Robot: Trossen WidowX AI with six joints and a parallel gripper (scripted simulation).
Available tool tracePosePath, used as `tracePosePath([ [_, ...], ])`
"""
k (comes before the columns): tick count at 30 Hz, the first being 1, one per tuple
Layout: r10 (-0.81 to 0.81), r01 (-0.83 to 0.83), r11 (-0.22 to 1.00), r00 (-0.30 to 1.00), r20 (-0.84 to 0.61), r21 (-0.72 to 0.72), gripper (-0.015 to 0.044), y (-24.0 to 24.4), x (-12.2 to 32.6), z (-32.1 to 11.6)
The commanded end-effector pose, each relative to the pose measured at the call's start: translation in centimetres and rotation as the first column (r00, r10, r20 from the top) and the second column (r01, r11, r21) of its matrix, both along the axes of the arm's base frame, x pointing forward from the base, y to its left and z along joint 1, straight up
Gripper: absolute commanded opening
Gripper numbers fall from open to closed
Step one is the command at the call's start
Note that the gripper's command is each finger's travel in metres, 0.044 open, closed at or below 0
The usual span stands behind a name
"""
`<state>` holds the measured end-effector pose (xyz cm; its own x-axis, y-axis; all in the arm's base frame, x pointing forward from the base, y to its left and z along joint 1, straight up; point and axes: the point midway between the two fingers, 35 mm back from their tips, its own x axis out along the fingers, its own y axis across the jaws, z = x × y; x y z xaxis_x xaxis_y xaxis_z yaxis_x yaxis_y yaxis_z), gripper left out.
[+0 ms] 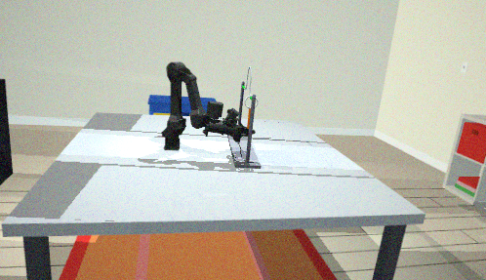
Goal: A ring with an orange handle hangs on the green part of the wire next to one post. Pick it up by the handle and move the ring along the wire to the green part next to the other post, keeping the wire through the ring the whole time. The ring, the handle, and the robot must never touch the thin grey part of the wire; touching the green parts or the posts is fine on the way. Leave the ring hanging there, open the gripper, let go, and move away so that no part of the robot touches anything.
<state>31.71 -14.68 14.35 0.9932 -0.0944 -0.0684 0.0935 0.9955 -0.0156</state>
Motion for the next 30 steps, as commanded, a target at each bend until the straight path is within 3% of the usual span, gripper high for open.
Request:
tracePosePath([
  [1,0.0,0.0,1.0,1.0,0.0,-0.001,-0.015,0.0,0.0,0.0],
  [30,-0.005,0.005,1.0,1.0,0.0,0.001,-0.015,-0.1,0.0,1.8],
])
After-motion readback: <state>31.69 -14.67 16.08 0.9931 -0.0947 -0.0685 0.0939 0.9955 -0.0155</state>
